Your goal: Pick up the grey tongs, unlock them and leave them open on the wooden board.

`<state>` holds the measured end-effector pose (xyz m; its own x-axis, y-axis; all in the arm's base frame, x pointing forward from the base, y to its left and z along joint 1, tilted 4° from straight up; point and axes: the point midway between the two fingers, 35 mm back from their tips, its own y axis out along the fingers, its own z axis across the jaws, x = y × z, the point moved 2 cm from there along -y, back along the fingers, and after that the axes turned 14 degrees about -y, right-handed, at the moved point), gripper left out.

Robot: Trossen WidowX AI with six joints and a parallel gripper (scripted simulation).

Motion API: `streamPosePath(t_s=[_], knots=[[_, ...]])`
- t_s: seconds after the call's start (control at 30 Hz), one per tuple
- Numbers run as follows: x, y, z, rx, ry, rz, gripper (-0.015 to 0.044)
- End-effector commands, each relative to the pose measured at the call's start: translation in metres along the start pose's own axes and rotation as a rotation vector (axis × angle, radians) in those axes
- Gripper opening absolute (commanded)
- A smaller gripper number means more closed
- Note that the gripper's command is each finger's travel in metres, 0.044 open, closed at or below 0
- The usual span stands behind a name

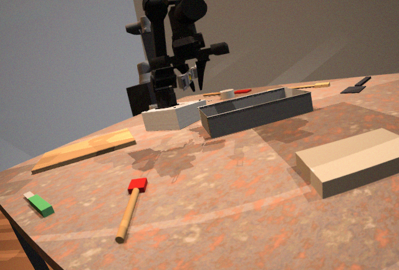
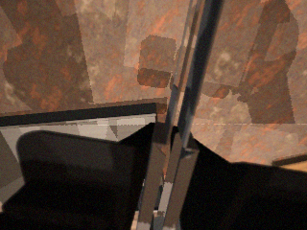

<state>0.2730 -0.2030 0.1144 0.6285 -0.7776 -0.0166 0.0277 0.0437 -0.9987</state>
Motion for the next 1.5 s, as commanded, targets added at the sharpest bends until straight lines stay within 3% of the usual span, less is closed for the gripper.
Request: streamPosePath(t_s=[0.0, 0.67, 0.93, 1.47], knots=[[0.007, -0.001, -0.023, -0.006, 0.048, -0.004, -0.015], [0.01, -0.001, -0.138, -0.013, 0.295, -0.001, -0.015], [0.008, -0.002, -0.15, -0.015, 0.323, -0.002, -0.015], [-0.023, -0.005, -0.239, -0.023, 0.531, -0.009, -0.015]])
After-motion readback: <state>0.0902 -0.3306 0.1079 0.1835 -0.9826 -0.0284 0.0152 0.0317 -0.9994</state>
